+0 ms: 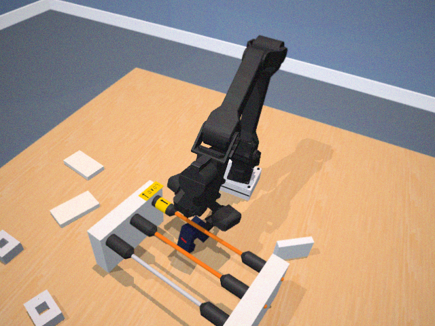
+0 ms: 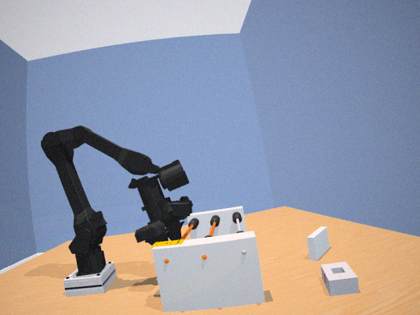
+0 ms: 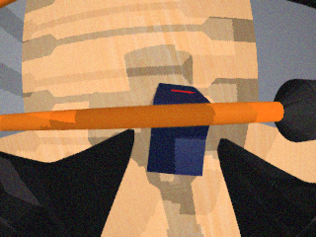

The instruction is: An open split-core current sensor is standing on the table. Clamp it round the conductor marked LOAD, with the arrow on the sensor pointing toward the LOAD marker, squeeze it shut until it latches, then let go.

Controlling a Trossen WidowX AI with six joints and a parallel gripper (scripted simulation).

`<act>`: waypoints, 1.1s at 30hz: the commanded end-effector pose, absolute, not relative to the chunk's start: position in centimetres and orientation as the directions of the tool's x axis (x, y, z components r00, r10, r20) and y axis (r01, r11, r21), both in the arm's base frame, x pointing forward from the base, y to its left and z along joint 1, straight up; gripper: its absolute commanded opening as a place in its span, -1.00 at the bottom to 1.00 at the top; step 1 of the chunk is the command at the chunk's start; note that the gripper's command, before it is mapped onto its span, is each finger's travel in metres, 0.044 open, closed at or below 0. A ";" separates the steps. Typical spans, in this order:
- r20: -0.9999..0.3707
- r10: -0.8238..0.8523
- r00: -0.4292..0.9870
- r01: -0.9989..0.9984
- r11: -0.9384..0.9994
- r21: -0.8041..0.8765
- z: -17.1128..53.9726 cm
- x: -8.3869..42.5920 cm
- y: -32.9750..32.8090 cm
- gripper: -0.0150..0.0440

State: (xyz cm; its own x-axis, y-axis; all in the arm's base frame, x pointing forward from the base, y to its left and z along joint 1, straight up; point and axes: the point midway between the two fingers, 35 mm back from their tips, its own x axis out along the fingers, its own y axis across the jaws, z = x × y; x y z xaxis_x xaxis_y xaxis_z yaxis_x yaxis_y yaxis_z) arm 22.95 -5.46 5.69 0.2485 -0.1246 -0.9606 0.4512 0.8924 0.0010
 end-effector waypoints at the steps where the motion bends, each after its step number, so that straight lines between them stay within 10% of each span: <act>1: -0.960 -0.125 0.250 0.451 0.892 0.002 5.8 23.0 -5.5 0.25; 19: -0.961 -0.123 0.247 0.449 0.894 0.001 5.9 22.8 -5.4 -0.49; 33: -0.962 -0.122 0.244 0.448 0.894 0.000 6.0 18.5 -3.9 -0.49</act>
State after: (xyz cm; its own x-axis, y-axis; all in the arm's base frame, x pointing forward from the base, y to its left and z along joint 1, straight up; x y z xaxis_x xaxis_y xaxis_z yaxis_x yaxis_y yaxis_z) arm 19.52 -4.18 6.03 0.2425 -0.1178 -0.9630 0.4452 0.8954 0.0026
